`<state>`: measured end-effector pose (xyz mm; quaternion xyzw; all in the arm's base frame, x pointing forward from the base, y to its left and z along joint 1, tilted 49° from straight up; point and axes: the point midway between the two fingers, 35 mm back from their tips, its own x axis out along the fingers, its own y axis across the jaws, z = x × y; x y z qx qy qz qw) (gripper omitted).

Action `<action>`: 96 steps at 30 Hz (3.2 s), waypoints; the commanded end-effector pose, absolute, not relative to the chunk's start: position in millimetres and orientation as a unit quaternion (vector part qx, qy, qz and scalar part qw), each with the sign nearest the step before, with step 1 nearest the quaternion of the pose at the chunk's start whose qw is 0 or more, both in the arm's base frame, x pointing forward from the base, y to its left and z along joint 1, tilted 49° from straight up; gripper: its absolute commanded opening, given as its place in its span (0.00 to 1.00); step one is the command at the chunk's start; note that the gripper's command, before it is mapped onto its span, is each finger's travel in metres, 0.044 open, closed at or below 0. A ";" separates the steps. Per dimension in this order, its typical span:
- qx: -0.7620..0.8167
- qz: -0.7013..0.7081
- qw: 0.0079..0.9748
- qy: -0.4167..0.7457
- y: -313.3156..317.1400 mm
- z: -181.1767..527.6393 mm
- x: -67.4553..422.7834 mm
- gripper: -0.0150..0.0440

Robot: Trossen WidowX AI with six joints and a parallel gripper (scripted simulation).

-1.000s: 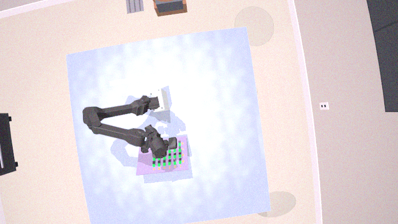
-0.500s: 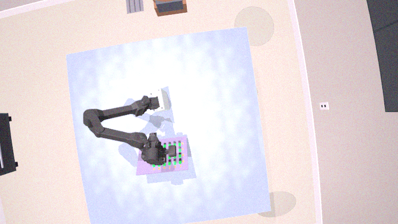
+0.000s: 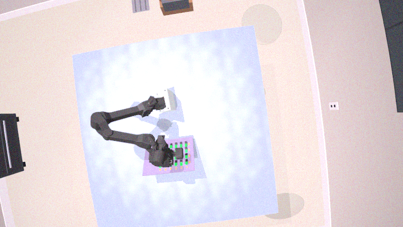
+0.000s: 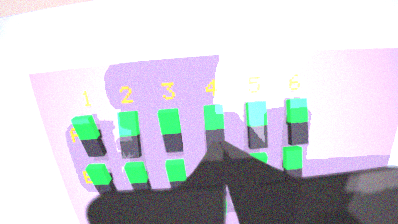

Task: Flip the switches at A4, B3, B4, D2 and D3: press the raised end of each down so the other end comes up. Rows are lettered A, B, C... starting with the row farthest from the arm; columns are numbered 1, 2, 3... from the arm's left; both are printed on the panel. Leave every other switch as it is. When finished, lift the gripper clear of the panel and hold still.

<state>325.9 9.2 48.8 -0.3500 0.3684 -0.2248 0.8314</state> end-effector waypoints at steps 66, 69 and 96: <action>-0.352 -0.223 0.830 0.371 -0.9 40.3 333.7 0.25; -0.347 -0.224 0.829 0.377 11.6 46.0 325.4 0.25; -0.345 -0.231 0.820 0.393 31.8 21.2 303.6 0.25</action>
